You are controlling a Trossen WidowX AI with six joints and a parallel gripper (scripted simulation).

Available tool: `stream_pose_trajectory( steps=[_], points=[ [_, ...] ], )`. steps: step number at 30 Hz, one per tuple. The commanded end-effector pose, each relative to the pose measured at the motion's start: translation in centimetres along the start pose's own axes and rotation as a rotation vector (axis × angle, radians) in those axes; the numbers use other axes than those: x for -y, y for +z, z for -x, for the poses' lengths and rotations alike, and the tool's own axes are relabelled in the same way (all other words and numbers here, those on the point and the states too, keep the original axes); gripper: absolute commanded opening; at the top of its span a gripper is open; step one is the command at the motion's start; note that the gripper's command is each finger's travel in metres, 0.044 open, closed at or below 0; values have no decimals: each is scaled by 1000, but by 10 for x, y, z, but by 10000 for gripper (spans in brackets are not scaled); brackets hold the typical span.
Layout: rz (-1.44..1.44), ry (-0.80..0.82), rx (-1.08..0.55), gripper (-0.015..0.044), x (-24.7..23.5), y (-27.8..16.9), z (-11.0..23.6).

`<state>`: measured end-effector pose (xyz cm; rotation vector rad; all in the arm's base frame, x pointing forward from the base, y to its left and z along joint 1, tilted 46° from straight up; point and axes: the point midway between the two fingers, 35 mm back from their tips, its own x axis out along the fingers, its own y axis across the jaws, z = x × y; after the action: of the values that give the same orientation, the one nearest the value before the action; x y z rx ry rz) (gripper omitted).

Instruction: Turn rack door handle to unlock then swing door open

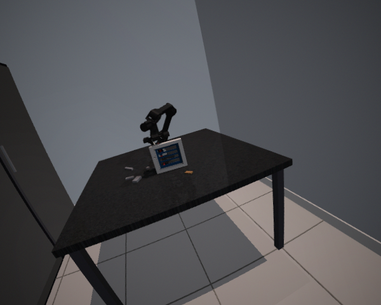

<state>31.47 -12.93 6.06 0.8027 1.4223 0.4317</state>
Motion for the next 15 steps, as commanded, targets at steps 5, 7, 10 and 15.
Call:
stream_pose_trajectory(
  steps=[5,7,10,15],
  points=[
    [-13,-11,-16,235,1,-1,-8],
    [-13,-11,-16,183,1,-1,-8],
    [-13,-11,-16,104,1,-1,-8],
    [-13,-11,-16,71,1,-1,-8]
  ],
)
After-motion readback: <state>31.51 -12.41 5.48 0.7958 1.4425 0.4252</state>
